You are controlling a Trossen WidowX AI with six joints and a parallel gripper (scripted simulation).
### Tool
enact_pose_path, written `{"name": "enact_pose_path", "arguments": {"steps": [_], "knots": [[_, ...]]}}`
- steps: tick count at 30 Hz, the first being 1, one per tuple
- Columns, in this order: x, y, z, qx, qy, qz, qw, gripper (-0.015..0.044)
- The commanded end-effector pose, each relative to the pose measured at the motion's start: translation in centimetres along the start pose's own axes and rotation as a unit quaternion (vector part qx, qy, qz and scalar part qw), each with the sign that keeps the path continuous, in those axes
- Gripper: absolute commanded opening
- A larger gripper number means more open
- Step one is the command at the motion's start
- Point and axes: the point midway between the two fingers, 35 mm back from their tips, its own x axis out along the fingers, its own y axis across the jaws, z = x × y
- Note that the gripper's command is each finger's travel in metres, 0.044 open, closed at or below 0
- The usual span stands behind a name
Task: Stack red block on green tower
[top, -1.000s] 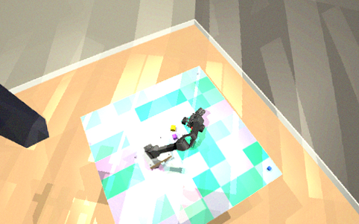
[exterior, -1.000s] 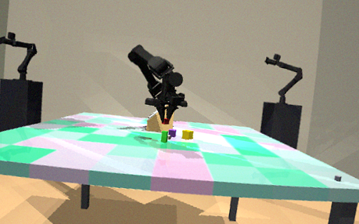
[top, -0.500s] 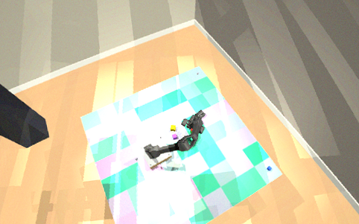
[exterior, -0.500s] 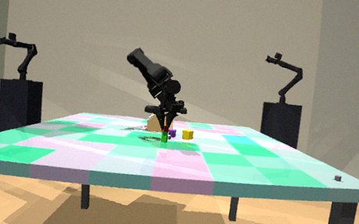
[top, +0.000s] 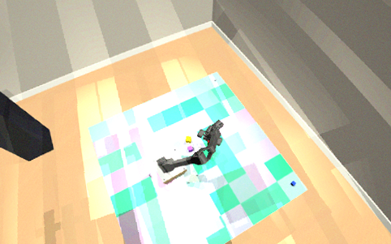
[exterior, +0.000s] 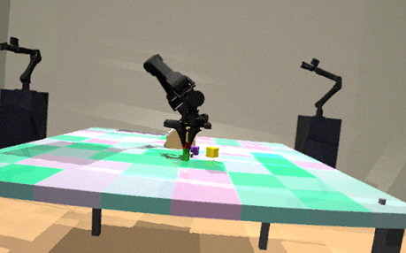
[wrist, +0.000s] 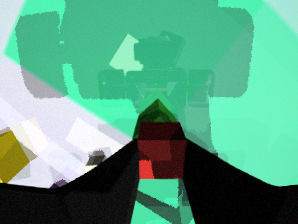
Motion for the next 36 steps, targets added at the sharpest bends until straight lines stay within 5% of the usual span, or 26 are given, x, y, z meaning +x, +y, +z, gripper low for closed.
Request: {"name": "enact_pose_path", "arguments": {"steps": [1, 13, 30, 36], "knots": [[0.1, -0.03, -0.01, -0.002, 0.0, -0.002, 1.0, 0.0], [-0.45, 0.0, 0.0, -0.002, 0.0, -0.001, 1.0, 0.0], [0.0, 0.02, 0.0, -0.001, 0.0, 0.0, 1.0, 0.044], [0.0, 0.02, 0.0, -0.001, 0.0, 0.0, 1.0, 0.044]]}}
